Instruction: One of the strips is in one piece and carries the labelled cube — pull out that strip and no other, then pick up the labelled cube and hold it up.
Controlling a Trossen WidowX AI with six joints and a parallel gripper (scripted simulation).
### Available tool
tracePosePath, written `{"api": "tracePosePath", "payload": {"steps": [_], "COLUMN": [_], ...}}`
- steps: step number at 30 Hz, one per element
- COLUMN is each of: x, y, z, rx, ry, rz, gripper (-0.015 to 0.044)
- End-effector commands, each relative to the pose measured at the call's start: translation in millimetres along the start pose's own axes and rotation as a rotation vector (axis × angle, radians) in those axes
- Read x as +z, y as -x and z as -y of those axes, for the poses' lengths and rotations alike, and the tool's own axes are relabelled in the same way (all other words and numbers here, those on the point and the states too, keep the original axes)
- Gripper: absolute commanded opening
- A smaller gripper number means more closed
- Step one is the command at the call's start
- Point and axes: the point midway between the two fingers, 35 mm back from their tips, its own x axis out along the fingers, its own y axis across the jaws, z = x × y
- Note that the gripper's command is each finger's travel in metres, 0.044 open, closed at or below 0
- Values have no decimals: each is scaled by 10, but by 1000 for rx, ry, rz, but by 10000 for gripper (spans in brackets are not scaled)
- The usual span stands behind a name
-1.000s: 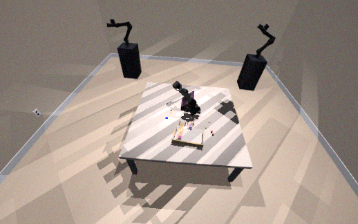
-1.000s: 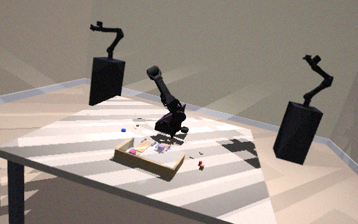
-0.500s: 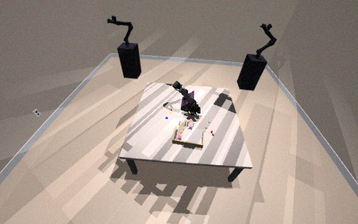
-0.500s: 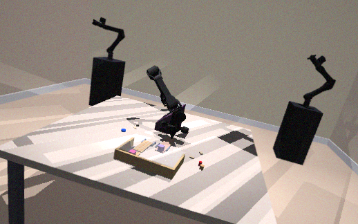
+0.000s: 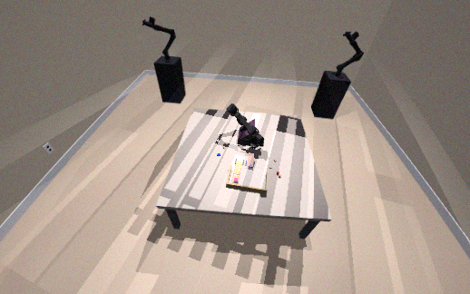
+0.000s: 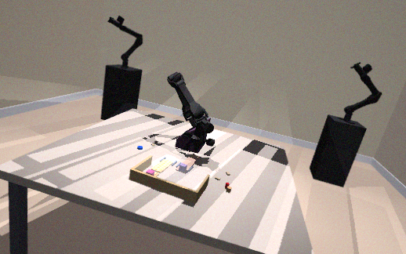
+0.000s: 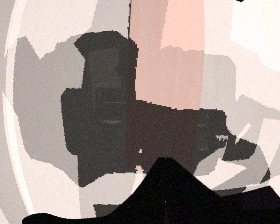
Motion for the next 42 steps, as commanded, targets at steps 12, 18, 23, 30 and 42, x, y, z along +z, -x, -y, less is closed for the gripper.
{"api": "tracePosePath", "payload": {"steps": [12, 18, 23, 30, 42], "x": [451, 653, 823, 1065, 1482], "y": [100, 129, 154, 190, 249], "z": [12, 14, 15, 16, 18], "rx": [3, 3, 3, 3, 3], "ry": [-179, -180, -181, -182, -184], "rz": [-5, -5, -4, -3, -1], "gripper": [289, 440, 440, 440, 440]}}
